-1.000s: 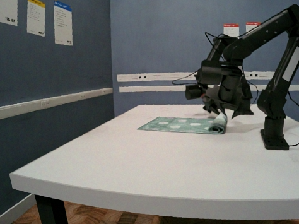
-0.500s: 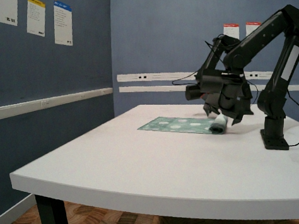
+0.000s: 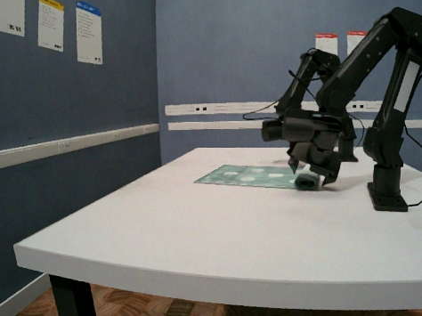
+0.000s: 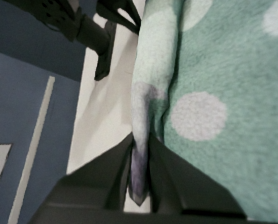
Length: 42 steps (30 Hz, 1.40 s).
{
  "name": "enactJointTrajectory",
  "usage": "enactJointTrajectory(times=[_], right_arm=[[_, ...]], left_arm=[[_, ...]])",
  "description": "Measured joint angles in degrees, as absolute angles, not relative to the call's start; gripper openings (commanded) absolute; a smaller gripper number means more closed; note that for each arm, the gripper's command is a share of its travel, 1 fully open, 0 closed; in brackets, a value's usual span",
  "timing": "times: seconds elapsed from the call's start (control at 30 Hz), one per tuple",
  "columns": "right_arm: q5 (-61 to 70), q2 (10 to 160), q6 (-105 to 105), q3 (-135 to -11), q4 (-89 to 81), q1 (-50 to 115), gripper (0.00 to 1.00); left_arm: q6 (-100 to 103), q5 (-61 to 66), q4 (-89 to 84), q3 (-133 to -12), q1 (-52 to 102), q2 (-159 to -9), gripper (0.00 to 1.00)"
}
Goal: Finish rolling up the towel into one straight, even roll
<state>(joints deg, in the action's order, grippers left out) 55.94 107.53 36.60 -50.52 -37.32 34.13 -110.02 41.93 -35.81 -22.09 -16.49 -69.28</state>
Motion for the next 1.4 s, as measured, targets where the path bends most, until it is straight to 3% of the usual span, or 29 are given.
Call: enactJointTrajectory(times=[0.37,0.7,1.2,1.4], right_arm=[[55.99,107.53,36.60,-50.52,-37.30,34.13,0.16],[55.99,107.53,36.60,-50.52,-37.30,34.13,0.16],[55.99,107.53,36.60,-50.52,-37.32,34.13,0.16],[56.93,107.50,36.60,-50.52,-37.65,34.15,0.43]], left_arm=[[-109.71,41.93,-33.43,-22.09,-16.45,-70.28,0.30],[-109.67,41.98,-33.28,-22.09,-16.45,-70.28,0.21],[-109.67,42.26,-33.21,-22.09,-16.47,-70.28,0.17],[-109.67,42.30,-33.19,-22.09,-16.47,-70.28,0.17]])
